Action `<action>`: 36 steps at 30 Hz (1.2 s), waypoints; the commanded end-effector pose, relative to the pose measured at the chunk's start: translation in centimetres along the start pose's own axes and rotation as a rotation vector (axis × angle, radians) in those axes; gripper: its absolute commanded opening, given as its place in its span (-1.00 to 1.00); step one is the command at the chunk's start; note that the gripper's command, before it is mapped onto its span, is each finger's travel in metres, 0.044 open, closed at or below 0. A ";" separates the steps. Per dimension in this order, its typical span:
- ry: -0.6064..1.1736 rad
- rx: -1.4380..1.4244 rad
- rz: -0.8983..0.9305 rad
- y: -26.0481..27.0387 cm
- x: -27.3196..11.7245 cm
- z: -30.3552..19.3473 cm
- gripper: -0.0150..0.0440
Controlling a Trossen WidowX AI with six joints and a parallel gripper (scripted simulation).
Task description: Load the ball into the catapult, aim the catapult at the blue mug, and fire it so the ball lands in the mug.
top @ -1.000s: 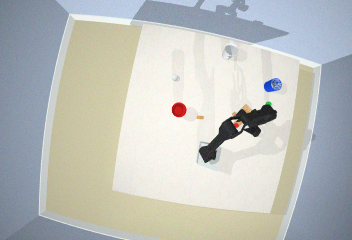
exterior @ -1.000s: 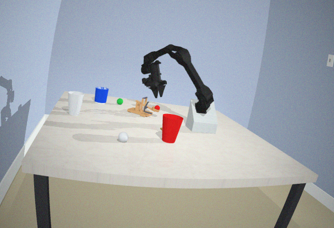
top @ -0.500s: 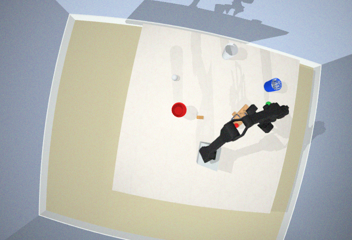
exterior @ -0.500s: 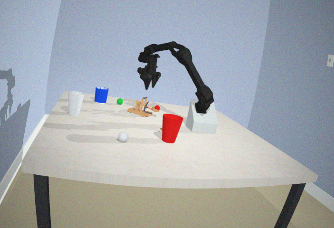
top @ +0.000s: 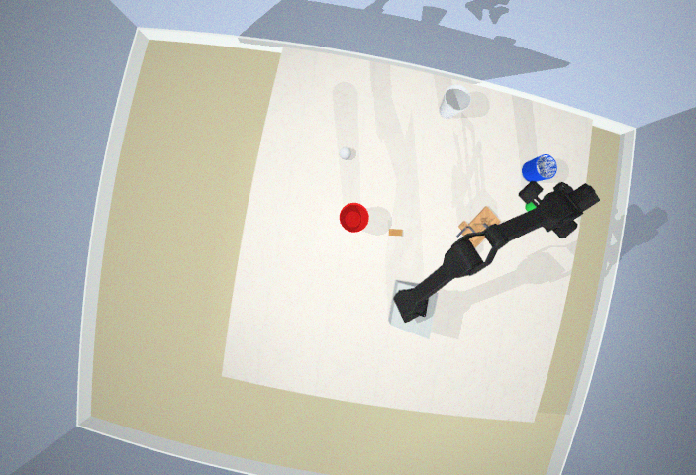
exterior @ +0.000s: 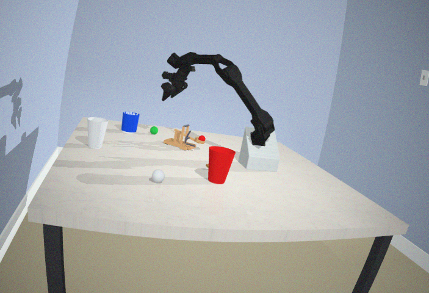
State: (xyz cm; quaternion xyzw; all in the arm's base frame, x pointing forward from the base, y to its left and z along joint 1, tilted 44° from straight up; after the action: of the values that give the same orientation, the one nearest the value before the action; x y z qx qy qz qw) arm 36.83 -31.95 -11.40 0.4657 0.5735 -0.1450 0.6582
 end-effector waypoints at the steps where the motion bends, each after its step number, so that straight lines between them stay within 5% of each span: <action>1: -0.146 -0.016 0.040 1.0 -0.5 4.0 1.00; 10: -0.368 -0.046 0.123 3.0 -1.9 9.8 1.00; 30: -0.372 -0.047 0.124 3.1 -2.0 9.9 1.00; 36: -0.372 -0.047 0.124 3.1 -2.0 9.9 0.47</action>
State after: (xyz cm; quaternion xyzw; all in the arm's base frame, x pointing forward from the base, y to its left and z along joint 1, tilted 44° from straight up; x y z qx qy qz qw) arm 44.50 -38.70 -9.37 0.4490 0.4183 -0.1749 0.7699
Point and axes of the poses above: the point midway between the two fingers, 35 mm back from their tips, its own x axis out along the fingers, its own y axis across the jaws, z = x × y, the point moved 1 cm from there along -x, back along the fingers, and after that the axes turned 12 degrees about x, right-handed, at the moved point
